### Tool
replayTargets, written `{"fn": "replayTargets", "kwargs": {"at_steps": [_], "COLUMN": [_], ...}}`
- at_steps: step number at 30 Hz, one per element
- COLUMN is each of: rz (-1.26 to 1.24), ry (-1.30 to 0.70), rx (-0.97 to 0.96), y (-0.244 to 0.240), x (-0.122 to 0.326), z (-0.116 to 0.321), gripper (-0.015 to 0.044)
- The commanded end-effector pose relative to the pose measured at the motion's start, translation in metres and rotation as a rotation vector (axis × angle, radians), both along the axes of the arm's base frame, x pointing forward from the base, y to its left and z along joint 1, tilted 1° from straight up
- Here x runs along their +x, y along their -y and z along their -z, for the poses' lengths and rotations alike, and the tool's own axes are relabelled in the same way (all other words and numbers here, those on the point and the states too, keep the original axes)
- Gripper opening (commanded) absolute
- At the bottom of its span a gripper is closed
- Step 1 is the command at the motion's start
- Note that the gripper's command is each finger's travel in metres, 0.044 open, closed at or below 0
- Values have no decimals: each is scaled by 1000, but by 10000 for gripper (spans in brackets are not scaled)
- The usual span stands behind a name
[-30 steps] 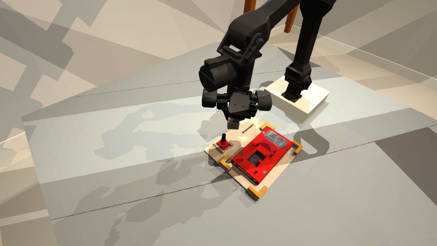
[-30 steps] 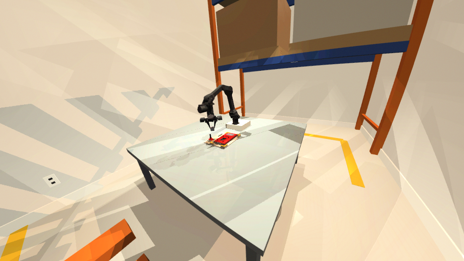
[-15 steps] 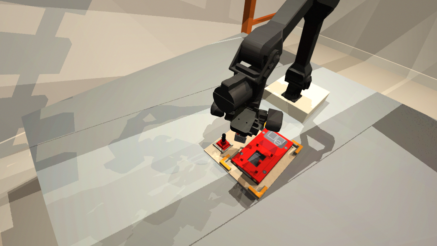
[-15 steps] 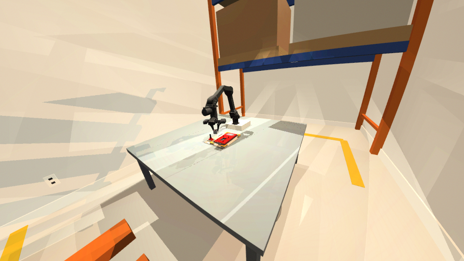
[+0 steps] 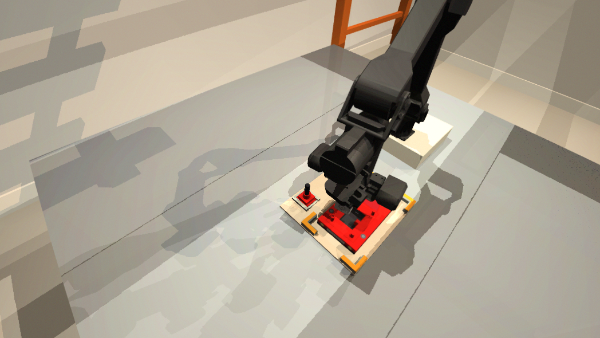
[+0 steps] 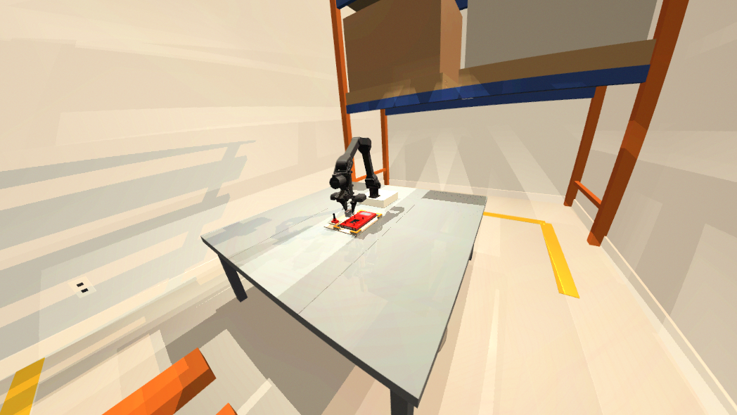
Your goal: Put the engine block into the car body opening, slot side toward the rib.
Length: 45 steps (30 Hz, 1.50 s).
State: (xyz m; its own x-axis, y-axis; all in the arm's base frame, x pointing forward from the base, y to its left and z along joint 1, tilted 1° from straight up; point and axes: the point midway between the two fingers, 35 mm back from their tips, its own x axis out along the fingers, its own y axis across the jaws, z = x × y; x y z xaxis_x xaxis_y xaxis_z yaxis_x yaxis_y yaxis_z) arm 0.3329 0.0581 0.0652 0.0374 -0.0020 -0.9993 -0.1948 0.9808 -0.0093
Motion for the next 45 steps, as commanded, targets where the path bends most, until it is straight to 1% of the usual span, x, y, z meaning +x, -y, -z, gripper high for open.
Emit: {"fn": "replayTargets", "kwargs": {"at_steps": [1, 7, 13, 20, 30, 36, 45], "rz": [77, 163, 177, 223, 183, 109, 138], "ry": [-7, -7, -7, -6, -7, -7, -7], "rx": [-1, 3, 3, 5, 3, 1, 2], "y": [-11, -25, -25, -25, -24, -24, -23], "x": [-2, -4, -4, -4, -4, -4, -4], "z": [7, 12, 12, 12, 12, 12, 12], "gripper": [0, 0, 157, 159, 159, 159, 159]}}
